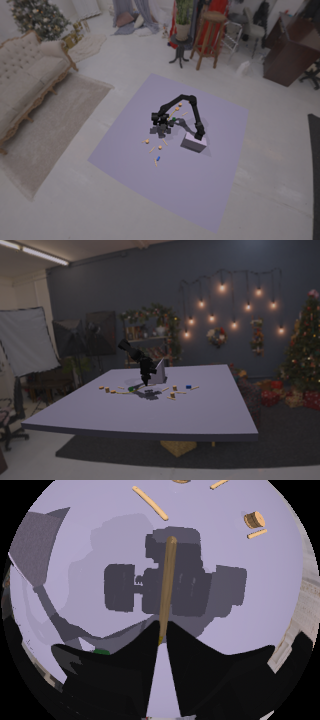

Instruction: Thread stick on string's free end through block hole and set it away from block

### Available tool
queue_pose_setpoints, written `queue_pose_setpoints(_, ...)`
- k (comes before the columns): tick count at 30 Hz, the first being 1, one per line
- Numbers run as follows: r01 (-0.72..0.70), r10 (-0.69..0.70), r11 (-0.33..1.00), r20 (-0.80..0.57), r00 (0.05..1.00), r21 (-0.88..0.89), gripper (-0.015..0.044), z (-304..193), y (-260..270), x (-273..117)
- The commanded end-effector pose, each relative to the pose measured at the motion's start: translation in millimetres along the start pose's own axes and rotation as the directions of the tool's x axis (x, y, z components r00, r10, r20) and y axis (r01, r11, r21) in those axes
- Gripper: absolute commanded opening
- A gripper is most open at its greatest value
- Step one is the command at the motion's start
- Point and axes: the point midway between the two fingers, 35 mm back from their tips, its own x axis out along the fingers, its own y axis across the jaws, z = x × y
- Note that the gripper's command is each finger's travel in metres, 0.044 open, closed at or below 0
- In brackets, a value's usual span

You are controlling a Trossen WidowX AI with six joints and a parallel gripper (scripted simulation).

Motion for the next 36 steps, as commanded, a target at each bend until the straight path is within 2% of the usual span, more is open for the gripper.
queue_pose_setpoints(1, 0.0, 0.0, 1.0, 0.0, 1.0, 0.0, 0.0, 0, 0, 0)
queue_pose_setpoints(36, 0.001, -0.001, 1.0, 0.018, 1.0, -0.011, 0.0, -30, -1, 0)
